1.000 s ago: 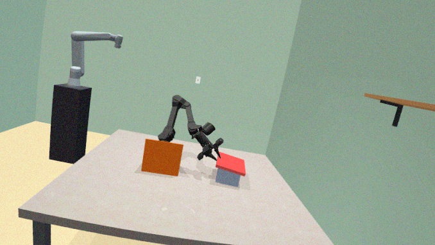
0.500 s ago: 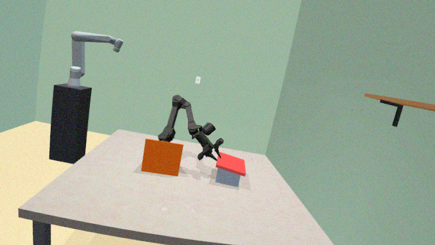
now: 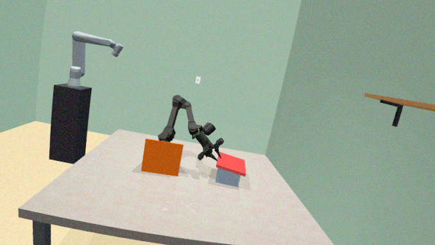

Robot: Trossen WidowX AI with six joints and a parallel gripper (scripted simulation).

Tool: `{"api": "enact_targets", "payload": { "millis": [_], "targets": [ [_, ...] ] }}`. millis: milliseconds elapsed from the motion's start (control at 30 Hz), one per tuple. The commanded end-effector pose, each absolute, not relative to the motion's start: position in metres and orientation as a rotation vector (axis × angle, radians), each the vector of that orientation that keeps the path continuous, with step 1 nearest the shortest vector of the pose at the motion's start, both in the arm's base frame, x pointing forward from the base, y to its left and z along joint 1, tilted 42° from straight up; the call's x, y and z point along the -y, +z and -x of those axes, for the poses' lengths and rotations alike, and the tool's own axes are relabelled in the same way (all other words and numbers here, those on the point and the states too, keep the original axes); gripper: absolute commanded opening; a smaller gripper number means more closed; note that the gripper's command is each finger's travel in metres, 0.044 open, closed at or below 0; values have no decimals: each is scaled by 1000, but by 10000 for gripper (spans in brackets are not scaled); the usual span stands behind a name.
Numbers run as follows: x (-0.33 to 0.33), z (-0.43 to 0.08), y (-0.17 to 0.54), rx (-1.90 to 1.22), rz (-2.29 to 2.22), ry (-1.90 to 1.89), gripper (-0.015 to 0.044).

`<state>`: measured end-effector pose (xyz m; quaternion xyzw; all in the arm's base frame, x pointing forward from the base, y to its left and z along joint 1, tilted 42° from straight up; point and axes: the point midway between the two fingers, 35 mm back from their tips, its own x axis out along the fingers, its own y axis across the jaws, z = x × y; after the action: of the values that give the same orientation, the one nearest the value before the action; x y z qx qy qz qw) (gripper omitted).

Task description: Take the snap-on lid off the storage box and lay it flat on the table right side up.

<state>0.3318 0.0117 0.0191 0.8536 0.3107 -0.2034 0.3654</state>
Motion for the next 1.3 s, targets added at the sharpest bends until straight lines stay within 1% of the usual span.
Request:
{"api": "enact_targets", "payload": {
  "millis": [0,767,1267],
  "targets": [
    [-12,-333,19,-797,-2196,-525,0],
    [-12,-334,19,-797,-2196,-525,0],
    [1,-336,33,-794,-2195,-530,0]
  ]
}}
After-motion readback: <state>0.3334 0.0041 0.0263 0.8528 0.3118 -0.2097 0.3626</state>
